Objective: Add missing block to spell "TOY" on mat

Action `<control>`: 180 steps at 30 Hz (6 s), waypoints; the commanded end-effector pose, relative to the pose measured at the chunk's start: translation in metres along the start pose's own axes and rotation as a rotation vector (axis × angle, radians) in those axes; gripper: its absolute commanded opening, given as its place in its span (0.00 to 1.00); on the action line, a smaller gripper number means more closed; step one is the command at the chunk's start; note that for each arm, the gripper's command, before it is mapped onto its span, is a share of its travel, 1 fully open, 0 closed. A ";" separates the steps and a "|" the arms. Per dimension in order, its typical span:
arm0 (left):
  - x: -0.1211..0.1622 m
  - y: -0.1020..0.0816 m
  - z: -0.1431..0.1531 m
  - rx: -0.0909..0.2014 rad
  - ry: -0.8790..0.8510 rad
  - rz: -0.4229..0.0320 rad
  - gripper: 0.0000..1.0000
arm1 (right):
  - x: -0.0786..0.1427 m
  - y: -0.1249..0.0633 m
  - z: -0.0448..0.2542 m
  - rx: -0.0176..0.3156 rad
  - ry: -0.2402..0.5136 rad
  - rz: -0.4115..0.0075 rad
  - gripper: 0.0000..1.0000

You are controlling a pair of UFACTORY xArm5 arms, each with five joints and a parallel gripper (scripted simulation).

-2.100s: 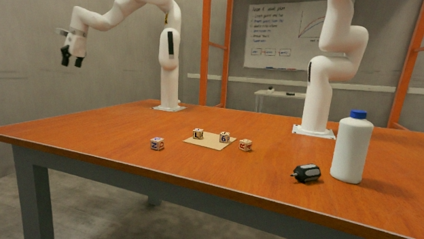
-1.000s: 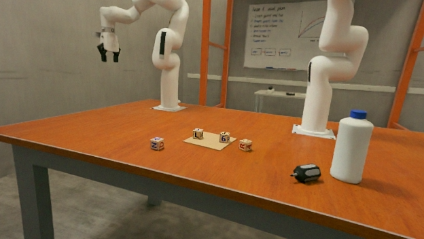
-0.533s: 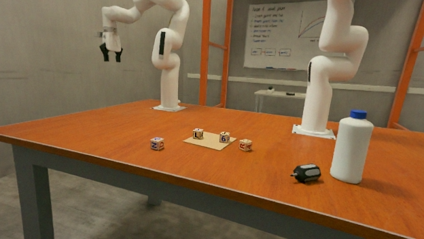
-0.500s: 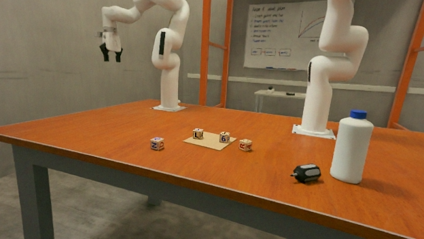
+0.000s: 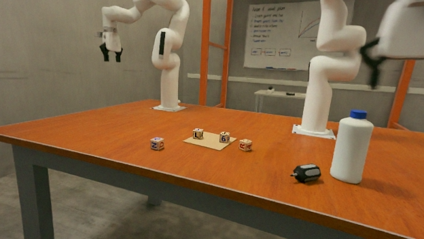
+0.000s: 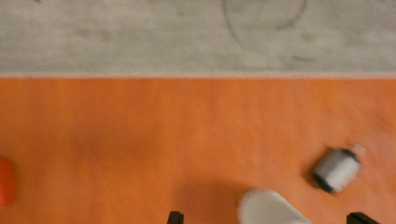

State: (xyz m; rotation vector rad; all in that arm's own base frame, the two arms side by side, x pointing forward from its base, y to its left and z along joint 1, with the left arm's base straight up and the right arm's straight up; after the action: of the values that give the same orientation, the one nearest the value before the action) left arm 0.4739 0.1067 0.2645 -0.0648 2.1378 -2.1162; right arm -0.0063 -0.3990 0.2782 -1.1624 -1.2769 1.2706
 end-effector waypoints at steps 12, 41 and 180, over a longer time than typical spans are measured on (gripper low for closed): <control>0.101 0.009 0.168 0.006 -0.010 -0.063 1.00 | -0.001 -0.002 0.000 0.000 0.000 0.005 1.00; 0.212 0.078 0.327 0.005 -0.077 -0.063 1.00 | -0.001 -0.002 0.000 0.000 0.000 0.005 1.00; 0.249 0.071 0.498 0.005 -0.077 -0.064 1.00 | -0.001 -0.002 0.000 0.000 0.000 0.005 1.00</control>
State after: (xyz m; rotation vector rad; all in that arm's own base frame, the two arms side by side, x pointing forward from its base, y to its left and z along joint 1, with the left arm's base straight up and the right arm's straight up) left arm 0.2928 -0.4160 0.1726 -0.2150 2.1190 -2.1136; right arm -0.0063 -0.3990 0.2782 -1.1624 -1.2769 1.2706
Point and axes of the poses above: on each arm, the point where the finger pads meet when closed, its own y axis out along the fingers, its own z axis across the jaws, x = y × z, the point moved 3 cm from there along -y, back along the fingers, and after that the axes turned 6 degrees about -y, right-handed, at the moved point
